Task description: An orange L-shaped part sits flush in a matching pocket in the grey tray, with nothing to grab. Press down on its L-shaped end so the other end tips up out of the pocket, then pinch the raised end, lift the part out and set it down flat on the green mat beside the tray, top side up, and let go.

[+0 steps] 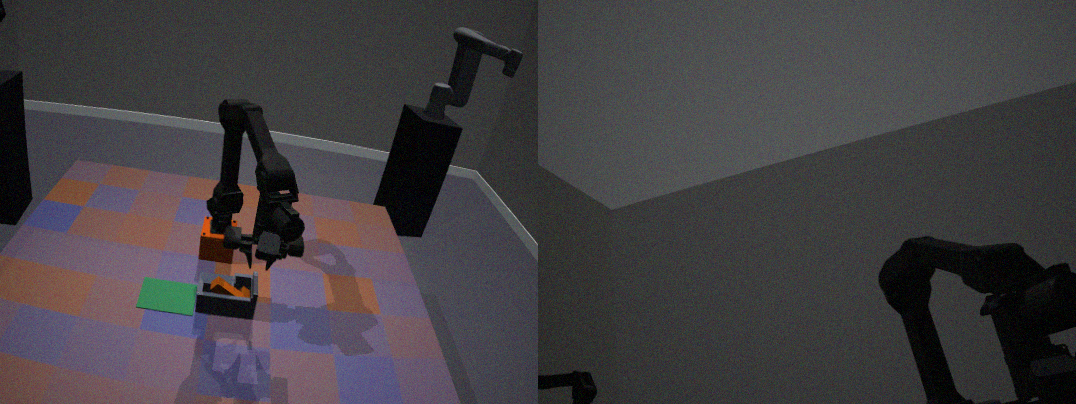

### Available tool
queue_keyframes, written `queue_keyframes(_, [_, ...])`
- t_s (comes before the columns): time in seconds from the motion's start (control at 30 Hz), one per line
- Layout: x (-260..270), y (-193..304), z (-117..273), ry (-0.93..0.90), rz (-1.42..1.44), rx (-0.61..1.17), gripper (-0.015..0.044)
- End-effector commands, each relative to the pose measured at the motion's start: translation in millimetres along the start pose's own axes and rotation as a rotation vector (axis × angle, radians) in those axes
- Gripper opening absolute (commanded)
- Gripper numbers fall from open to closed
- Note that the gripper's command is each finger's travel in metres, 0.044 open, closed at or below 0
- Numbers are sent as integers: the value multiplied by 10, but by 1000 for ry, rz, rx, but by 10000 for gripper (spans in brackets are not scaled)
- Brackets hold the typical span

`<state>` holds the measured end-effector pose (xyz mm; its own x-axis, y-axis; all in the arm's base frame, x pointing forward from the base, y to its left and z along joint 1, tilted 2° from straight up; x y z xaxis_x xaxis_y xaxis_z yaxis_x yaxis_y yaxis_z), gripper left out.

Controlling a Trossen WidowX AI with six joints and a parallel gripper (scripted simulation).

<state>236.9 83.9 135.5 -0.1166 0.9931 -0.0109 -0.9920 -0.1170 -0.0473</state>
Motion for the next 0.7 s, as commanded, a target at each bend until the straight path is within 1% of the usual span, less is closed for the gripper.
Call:
queue_keyframes(0.0, [-14,5,57,4,2,0,180])
queue_keyframes(0.67, [-8,15,18,2,0,7,180])
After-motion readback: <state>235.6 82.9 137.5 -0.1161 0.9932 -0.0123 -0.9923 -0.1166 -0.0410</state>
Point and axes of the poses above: the point midway between the two fingers, 35 mm back from their tips, its own z axis back along the fingers, its own x axis across the jaws, y = z × x, the point moved 4 cm from there along z, back along the fingers, and after that the axes turned 12 degrees about z, right-handed, at the moved point
